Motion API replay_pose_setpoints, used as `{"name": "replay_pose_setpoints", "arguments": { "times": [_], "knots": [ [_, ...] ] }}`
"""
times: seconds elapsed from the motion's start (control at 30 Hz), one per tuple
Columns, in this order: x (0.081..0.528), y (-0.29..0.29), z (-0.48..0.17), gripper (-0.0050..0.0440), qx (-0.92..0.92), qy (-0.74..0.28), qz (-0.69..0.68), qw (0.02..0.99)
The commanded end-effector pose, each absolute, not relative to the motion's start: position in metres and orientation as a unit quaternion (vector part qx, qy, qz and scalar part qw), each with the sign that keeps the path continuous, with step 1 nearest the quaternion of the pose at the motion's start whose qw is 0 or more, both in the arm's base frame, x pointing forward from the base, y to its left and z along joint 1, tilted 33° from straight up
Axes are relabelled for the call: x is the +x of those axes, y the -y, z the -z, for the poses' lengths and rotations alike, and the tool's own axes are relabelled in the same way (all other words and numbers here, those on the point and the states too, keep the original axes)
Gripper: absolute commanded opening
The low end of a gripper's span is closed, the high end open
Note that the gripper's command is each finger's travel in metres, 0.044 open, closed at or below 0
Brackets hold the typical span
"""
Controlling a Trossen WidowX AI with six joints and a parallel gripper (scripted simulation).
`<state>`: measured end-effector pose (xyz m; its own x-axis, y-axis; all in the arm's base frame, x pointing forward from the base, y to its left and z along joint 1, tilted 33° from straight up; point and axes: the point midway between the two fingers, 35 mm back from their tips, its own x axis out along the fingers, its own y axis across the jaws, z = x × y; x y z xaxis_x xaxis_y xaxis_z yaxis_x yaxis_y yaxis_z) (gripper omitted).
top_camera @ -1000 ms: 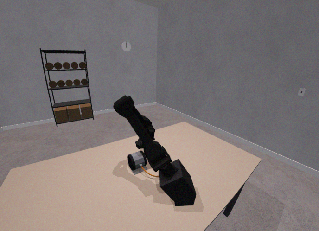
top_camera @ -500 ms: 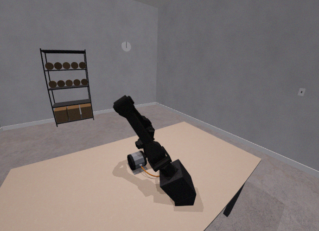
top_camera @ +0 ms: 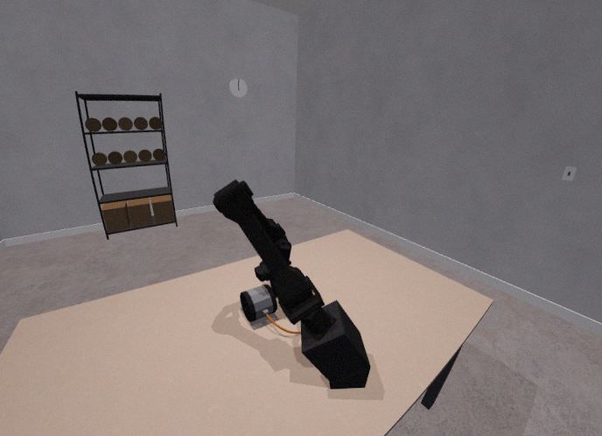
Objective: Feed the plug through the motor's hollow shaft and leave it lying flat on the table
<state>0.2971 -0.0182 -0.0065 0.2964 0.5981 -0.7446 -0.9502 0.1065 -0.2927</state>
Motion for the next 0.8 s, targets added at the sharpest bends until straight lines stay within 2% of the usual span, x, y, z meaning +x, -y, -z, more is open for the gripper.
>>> {"name": "replay_pose_setpoints", "arguments": {
  "times": [0.0, 0.77],
  "knots": [
    [0.2974, 0.0178, 0.0055, 0.0000, -0.384, -0.229, -0.546, 0.709],
    [0.2973, 0.0153, 0.0042, 0.0000, -0.384, -0.229, -0.546, 0.709]
  ]
}}
